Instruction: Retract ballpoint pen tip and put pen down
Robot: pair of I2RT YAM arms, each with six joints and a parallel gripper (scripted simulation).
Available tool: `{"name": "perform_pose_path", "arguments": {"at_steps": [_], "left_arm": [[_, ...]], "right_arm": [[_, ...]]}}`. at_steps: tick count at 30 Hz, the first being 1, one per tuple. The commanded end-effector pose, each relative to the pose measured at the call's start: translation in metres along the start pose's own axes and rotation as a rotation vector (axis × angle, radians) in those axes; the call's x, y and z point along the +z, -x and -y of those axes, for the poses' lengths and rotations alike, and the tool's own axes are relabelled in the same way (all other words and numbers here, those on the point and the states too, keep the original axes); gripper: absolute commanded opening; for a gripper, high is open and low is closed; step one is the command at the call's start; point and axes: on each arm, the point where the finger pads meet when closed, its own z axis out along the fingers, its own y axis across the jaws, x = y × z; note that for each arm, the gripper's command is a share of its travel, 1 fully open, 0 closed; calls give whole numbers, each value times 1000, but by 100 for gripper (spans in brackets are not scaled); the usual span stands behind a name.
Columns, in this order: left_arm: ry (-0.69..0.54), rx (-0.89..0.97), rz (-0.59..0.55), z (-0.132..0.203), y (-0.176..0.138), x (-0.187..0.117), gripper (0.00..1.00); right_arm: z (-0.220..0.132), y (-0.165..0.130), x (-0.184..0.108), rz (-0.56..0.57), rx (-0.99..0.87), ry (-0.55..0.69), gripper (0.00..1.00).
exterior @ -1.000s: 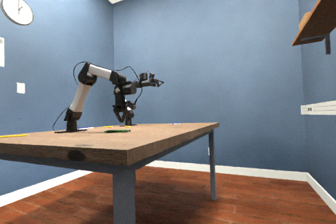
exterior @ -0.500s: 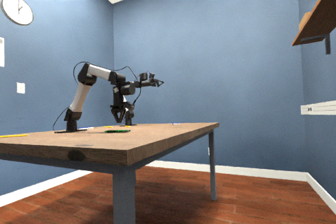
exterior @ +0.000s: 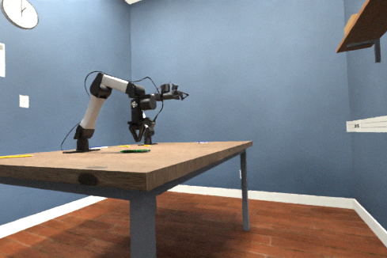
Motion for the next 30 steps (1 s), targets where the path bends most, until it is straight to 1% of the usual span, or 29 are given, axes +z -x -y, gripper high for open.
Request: {"name": "perform_pose_path", "arguments": {"at_steps": [1, 3, 4, 6, 7, 11, 20, 23, 24, 26, 30], "left_arm": [[8, -13, 97, -1, 35, -5, 100], [8, -13, 97, -1, 35, -5, 100], [8, -13, 97, -1, 35, -5, 100], [8, -13, 97, -1, 35, -5, 100], [8, -13, 97, -1, 35, -5, 100], [8, -13, 97, -1, 35, -5, 100], [8, -13, 97, -1, 35, -5, 100], [8, -13, 97, -1, 35, -5, 100], [8, -13, 97, -1, 35, -5, 100], [8, -13, 97, -1, 35, -5, 100], [8, -13, 97, -1, 35, -5, 100]], "right_arm": [[6, 2, 12, 6, 6, -17, 28], [2, 2, 24, -7, 3, 7, 28], [1, 0, 17, -13, 2, 7, 28], [1, 0, 17, -13, 2, 7, 28], [2, 6, 9, 37, -1, -14, 28], [-4, 4, 34, -4, -7, 13, 28], [3, 2, 47, 4, 15, 9, 28], [4, 1, 43, -5, 15, 5, 28], [6, 4, 35, 36, 13, -16, 28], [5, 0, 56, -4, 20, 0, 28], [7, 1, 60, 1, 23, -8, 28]]}}
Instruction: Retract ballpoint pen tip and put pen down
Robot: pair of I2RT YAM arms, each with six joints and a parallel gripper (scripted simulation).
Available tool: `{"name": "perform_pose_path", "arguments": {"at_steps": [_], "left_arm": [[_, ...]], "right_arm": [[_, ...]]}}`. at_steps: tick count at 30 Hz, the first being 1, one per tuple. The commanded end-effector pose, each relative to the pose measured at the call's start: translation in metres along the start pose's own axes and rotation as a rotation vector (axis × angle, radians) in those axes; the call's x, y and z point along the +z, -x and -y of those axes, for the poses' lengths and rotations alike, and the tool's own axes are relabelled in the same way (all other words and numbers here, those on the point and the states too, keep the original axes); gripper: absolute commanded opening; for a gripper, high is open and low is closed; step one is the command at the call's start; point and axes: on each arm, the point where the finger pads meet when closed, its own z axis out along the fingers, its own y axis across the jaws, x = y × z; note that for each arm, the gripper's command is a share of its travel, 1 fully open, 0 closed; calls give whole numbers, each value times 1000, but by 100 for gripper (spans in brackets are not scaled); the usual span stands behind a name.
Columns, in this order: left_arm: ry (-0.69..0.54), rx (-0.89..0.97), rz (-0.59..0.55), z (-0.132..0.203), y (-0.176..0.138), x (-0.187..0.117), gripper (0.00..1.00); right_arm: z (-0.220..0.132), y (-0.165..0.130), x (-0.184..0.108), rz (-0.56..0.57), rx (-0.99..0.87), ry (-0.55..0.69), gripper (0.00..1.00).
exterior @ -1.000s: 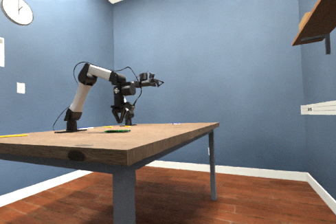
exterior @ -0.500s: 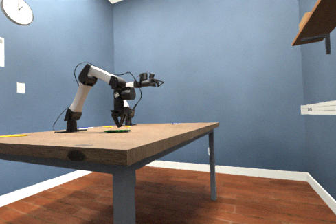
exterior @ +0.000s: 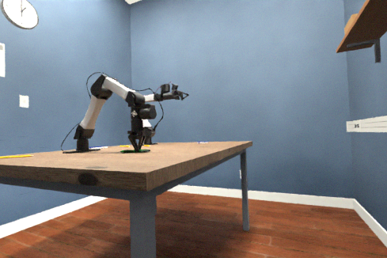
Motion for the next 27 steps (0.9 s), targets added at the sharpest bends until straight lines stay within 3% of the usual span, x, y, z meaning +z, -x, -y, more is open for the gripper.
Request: {"name": "perform_pose_path", "arguments": {"at_steps": [1, 7, 8, 27], "left_arm": [[8, -13, 97, -1, 35, -5, 100], [8, -13, 97, -1, 35, -5, 100], [8, -13, 97, -1, 35, -5, 100], [8, -13, 97, -1, 35, -5, 100]], "right_arm": [[6, 3, 16, 7, 19, -10, 28], [5, 17, 1, 47, 7, -26, 28], [3, 13, 3, 36, 5, -22, 19], [1, 7, 3, 13, 3, -11, 18]]}}
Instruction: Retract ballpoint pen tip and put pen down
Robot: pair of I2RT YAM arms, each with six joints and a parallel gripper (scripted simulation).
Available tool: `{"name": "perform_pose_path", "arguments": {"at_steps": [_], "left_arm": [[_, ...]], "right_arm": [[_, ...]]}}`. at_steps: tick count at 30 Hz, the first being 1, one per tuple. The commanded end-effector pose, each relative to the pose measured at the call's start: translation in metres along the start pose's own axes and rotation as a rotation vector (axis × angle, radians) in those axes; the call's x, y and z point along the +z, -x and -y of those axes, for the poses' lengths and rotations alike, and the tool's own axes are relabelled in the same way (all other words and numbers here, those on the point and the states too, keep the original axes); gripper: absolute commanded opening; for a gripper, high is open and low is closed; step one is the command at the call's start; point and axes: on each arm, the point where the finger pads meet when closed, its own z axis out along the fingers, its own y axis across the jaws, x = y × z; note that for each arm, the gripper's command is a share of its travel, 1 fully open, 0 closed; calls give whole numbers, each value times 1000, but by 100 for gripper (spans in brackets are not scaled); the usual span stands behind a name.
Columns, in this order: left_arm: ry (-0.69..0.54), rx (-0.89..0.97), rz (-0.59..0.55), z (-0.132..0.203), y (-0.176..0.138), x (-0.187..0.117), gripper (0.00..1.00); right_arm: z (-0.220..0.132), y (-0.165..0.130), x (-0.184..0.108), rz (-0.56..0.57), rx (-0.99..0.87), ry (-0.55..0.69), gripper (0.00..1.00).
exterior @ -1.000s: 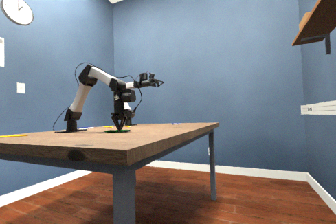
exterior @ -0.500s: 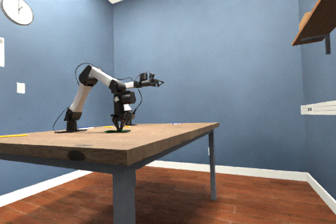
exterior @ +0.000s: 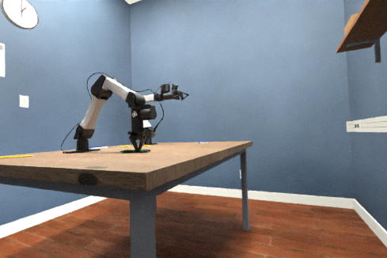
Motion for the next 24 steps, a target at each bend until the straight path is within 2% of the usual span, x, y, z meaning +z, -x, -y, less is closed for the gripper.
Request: {"name": "perform_pose_path", "arguments": {"at_steps": [1, 24], "left_arm": [[8, -13, 97, -1, 35, -5, 100], [8, -13, 97, -1, 35, -5, 100]], "right_arm": [[0, 5, 0, 4, 2, -7, 18], [0, 5, 0, 4, 2, -7, 15]]}}
